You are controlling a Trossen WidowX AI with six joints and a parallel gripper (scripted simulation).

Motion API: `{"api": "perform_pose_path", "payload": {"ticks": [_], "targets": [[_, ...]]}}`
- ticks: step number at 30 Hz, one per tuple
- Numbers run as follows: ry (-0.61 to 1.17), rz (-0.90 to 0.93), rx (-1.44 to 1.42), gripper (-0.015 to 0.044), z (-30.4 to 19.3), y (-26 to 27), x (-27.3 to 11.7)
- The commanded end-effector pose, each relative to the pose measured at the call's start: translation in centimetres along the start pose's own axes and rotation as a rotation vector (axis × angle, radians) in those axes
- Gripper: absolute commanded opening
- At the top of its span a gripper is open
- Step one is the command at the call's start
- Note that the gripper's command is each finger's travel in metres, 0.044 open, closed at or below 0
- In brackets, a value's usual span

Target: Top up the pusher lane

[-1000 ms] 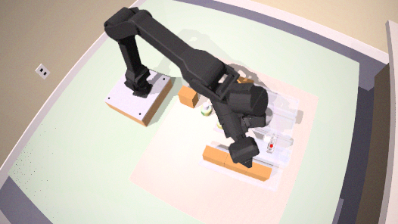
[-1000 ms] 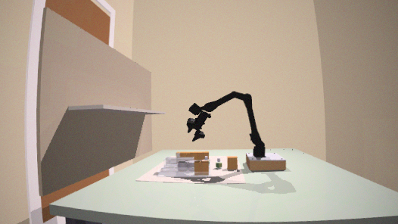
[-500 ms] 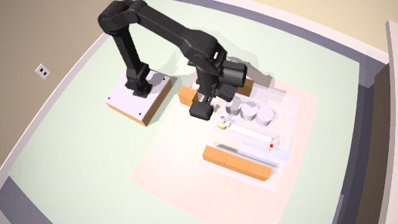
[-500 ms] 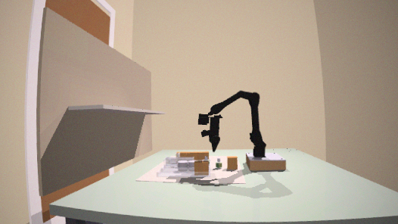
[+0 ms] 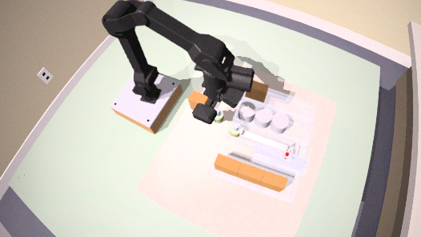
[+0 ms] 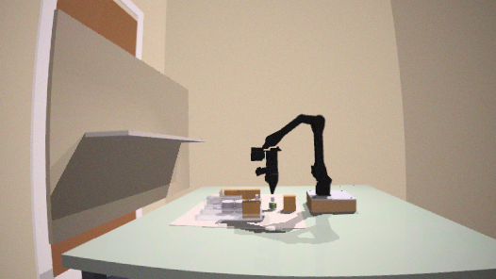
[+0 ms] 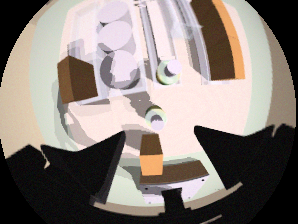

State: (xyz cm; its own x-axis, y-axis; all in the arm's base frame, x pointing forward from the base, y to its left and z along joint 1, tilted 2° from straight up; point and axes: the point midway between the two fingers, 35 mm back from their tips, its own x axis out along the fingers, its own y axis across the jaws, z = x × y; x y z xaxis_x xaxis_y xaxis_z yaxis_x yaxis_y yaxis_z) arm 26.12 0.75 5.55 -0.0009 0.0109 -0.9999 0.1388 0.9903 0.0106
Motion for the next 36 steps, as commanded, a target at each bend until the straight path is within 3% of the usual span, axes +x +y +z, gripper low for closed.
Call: {"api": "perform_pose_path", "payload": {"ticks": [1,31,36], "targets": [[0.005,0.005,0.005,0.0440,-0.1,0.1,1.3],[0.005,0.005,0.005,0.0440,0.0,0.1,6.0],[0.005,0.005,0.005,0.0309,0.0,0.1,6.0]]}}
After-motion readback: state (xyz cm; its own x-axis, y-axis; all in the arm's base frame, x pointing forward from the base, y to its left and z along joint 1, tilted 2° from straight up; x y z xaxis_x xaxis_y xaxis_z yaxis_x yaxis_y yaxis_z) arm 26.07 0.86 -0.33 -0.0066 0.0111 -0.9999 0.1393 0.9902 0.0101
